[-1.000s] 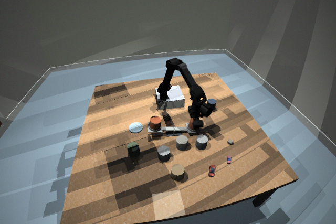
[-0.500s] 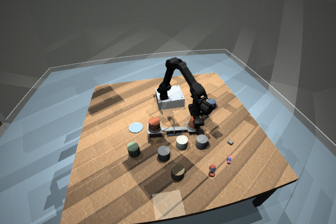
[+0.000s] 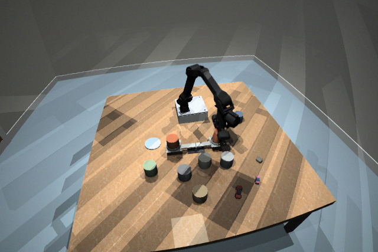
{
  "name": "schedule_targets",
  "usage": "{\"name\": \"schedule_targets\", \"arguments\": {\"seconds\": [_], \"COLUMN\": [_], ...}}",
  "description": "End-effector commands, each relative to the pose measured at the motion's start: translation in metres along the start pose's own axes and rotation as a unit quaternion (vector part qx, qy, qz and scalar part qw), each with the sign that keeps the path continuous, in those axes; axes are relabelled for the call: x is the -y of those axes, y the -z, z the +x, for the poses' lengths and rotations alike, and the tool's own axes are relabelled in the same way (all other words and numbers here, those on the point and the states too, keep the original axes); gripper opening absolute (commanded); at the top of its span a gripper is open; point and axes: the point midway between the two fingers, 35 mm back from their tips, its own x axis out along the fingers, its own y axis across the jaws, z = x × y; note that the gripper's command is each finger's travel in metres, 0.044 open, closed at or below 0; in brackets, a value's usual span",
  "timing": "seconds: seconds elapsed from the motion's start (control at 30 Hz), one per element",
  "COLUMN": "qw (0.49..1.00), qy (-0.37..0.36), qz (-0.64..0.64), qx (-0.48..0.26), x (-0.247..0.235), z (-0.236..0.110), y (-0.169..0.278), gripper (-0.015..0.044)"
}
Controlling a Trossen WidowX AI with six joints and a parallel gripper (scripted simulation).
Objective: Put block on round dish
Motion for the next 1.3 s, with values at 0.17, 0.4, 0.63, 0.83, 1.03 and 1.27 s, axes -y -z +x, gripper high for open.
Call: {"name": "schedule_targets", "arguments": {"seconds": [0.17, 0.4, 0.63, 0.83, 1.03, 1.27], "qw": [1.0, 1.0, 1.0, 1.0, 1.0, 1.0], "qy": [0.01, 0.01, 0.01, 0.01, 0.01, 0.01], "qz": [-0.001, -0.001, -0.001, -0.001, -0.001, -0.001], "qx": [0.009, 0.009, 0.009, 0.009, 0.009, 0.009], "x": [0.004, 0.004, 0.004, 0.004, 0.003, 0.002], "z": [-0.018, -0.027, -0.036, -0.044, -0.052, -0.061], "y": [-0.004, -0.004, -0.004, -0.004, -0.003, -0.003], "gripper": [0.0, 0.0, 0.0, 0.0, 0.0, 0.0]}}
